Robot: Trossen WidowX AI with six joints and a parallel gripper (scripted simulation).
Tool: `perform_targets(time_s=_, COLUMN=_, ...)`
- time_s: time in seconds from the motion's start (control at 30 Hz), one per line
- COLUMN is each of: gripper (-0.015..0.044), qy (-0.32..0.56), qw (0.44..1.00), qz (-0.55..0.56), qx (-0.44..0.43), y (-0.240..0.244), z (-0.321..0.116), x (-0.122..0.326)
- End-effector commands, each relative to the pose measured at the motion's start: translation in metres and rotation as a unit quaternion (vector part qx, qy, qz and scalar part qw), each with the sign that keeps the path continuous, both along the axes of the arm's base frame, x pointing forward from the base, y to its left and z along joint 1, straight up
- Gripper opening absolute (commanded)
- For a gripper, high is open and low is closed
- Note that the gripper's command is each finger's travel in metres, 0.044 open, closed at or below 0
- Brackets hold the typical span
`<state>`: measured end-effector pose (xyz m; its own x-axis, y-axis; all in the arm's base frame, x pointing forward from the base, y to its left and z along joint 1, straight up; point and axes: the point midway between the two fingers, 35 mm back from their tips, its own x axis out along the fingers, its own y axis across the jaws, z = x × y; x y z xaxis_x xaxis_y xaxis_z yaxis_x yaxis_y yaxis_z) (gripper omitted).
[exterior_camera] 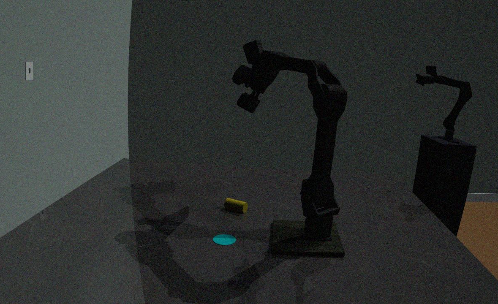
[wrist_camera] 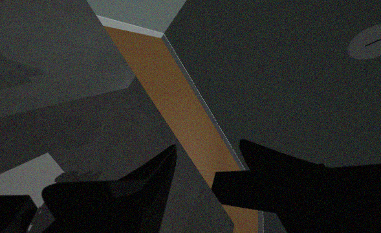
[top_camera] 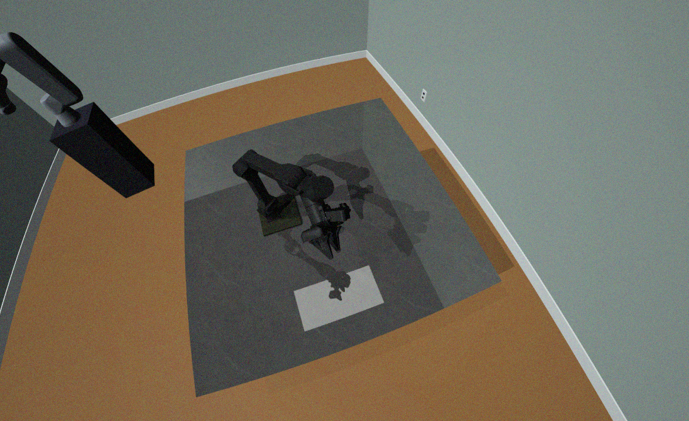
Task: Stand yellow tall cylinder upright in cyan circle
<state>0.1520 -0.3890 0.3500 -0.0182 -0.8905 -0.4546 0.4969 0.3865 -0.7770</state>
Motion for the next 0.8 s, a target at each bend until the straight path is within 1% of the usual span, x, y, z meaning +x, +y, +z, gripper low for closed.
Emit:
perform_targets(time_s=0.0, gripper=0.0309, qy=-0.017, qw=0.996, qz=0.032, qx=0.085, y=0.017, z=-0.044, x=0.027)
perform_targets(time_s=0.2, gripper=0.0309, qy=-0.035, qw=0.974, qz=0.059, qx=0.218, y=0.055, z=-0.103, x=0.059)
perform_targets(time_s=0.43, gripper=0.0309, qy=-0.038, qw=0.925, qz=0.053, qx=0.373, y=0.115, z=-0.158, x=0.080)
perform_targets(time_s=0.63, gripper=0.0309, qy=-0.024, qw=0.871, qz=0.017, qx=0.490, y=0.170, z=-0.189, x=0.084)
perform_targets(time_s=0.77, gripper=0.0309, qy=-0.019, qw=0.857, qz=0.005, qx=0.515, y=0.183, z=-0.195, x=0.084)
